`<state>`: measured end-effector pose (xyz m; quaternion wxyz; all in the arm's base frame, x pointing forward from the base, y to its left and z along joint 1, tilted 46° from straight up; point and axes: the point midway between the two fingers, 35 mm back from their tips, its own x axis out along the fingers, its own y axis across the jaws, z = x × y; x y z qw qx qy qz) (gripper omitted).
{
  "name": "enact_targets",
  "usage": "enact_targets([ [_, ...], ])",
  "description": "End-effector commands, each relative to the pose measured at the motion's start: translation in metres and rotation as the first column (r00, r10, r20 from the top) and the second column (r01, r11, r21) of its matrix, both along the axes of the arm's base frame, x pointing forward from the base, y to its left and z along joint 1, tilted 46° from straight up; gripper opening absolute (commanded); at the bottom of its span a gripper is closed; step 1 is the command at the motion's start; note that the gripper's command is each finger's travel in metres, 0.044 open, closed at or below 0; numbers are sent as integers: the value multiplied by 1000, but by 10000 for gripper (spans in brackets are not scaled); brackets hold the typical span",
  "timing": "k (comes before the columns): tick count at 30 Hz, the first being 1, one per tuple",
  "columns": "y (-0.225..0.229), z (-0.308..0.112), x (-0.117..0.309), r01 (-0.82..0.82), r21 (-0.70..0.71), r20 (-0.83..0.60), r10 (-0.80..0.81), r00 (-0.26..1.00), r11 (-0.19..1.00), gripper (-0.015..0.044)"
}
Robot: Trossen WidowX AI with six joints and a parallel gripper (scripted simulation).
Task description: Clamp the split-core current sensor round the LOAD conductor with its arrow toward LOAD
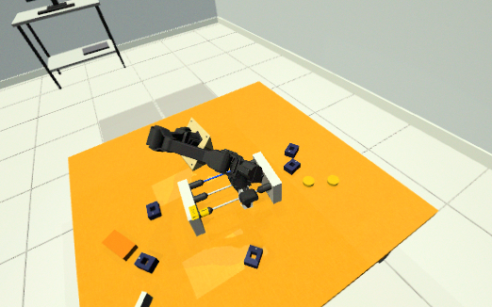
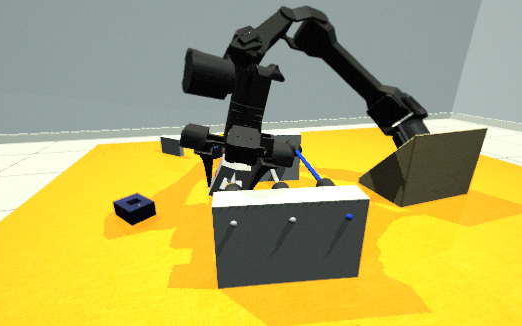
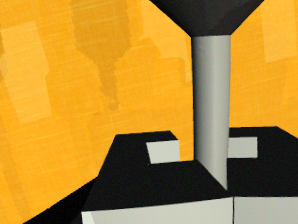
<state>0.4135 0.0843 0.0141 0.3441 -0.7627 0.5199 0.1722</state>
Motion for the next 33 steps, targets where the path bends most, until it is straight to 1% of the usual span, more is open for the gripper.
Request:
enact_targets([
  [1,0,0,0,0,0,0,0,1000,1000,26],
  [17,1,0,0,4,2,-6,-4,1000,1000,440],
  [21,0,-1,0,1,2,-4,-1,1000,1000,335],
  [33,0,-1,0,1,2,-4,-1,1000,1000,255],
])
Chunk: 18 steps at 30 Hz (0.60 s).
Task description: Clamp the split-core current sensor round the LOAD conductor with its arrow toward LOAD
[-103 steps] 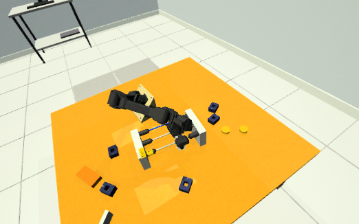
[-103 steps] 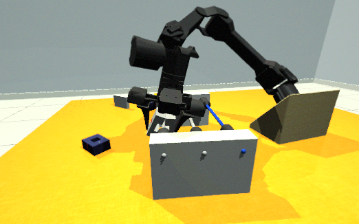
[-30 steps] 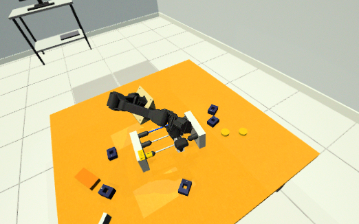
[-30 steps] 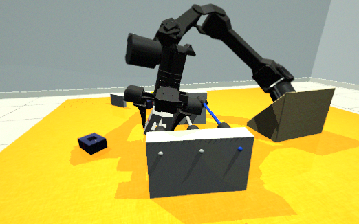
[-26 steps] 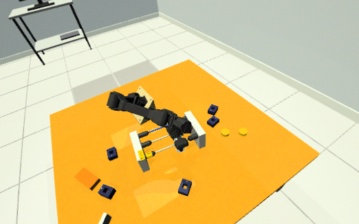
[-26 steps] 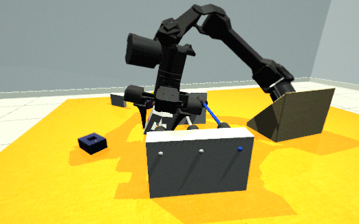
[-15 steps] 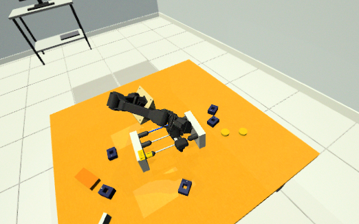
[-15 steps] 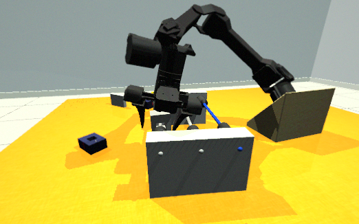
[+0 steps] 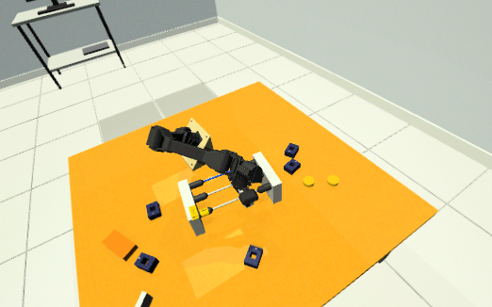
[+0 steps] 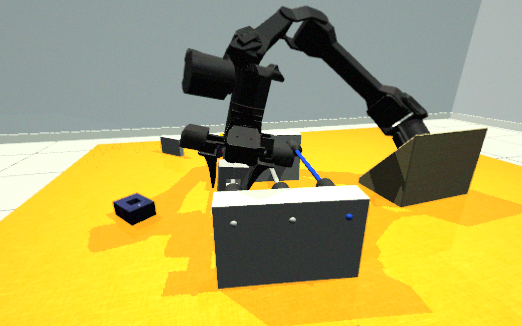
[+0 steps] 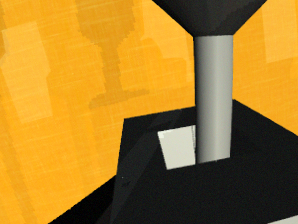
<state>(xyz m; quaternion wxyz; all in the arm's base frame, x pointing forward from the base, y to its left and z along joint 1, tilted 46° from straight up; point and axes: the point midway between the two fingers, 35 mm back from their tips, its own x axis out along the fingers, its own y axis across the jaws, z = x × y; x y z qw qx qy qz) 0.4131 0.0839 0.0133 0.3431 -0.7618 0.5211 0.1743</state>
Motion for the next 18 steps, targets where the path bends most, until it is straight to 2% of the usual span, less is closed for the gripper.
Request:
enact_targets([
  [1,0,0,0,0,1,2,0,1000,1000,249],
  [7,0,0,0,0,1,2,0,1000,1000,209],
  [15,0,1,0,0,3,6,0,1000,1000,0],
  [18,0,1,0,0,3,6,0,1000,1000,0],
])
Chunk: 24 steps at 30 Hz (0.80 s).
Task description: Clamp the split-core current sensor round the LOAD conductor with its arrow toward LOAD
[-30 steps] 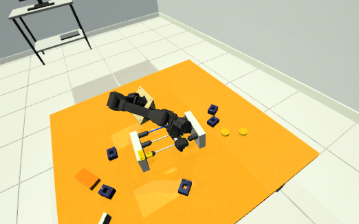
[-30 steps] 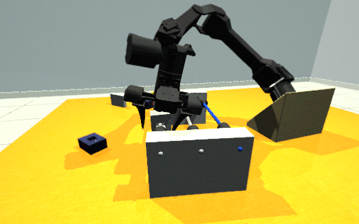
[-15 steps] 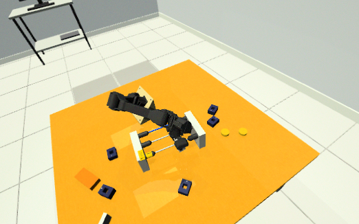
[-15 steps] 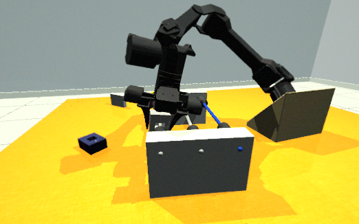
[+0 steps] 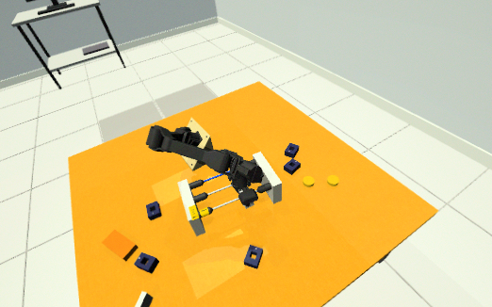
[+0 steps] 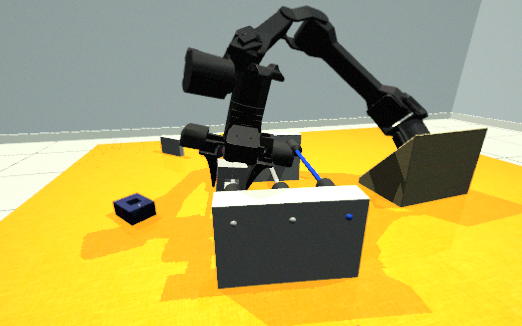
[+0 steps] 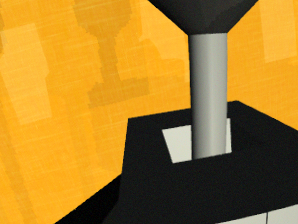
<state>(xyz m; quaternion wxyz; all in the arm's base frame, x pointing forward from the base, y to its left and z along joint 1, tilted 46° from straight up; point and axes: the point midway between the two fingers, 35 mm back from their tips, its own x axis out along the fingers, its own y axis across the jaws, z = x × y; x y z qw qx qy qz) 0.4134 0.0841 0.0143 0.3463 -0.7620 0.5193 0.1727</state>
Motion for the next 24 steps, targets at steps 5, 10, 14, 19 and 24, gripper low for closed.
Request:
enact_targets([
  [5,0,0,0,1,-1,-1,-1,1000,1000,0],
  [10,0,-1,-1,36,5,-39,-35,999,999,0],
  [14,0,-1,-2,78,6,-80,-77,994,997,0],
  [19,0,-1,-2,80,6,-82,-79,993,997,0],
  [24,-2,-2,-2,79,5,-82,-78,994,997,0],
])
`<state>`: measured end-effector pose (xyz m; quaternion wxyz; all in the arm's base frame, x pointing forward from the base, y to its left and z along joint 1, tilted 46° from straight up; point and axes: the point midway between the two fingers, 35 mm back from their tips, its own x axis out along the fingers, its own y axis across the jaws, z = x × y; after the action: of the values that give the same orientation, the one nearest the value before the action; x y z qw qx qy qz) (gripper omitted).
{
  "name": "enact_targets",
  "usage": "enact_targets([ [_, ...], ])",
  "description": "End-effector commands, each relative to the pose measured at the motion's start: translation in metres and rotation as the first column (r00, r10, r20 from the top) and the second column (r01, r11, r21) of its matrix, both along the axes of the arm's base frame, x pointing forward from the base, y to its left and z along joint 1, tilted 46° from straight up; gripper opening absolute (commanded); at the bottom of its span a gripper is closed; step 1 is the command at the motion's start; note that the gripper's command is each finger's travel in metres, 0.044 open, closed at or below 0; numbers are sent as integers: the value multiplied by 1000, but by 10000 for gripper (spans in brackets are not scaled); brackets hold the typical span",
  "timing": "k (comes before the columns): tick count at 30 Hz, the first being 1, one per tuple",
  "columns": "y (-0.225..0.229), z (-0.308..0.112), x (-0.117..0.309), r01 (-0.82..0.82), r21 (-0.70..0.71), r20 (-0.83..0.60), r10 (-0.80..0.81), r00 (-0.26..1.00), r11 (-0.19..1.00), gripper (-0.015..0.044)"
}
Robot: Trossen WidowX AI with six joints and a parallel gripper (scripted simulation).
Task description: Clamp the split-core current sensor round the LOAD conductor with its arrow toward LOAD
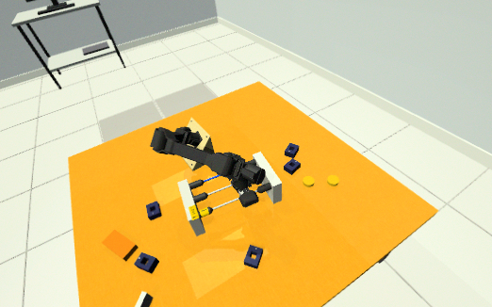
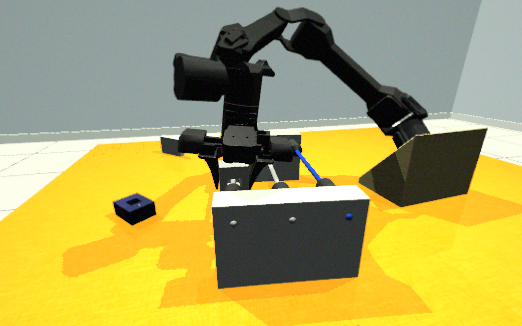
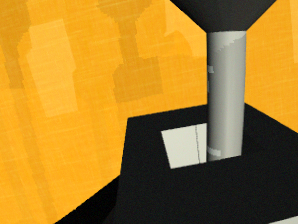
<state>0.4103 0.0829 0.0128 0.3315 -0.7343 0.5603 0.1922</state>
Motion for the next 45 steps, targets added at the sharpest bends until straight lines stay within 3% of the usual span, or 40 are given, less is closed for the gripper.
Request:
enact_targets([
  [1,-2,-2,1,5,5,2,-5,1000,1000,0],
  [2,-3,-3,1,4,5,2,-4,1000,1000,0],
  [12,0,0,0,0,0,0,0,1000,1000,260],
  [45,0,0,0,0,0,0,0,1000,1000,260],
])
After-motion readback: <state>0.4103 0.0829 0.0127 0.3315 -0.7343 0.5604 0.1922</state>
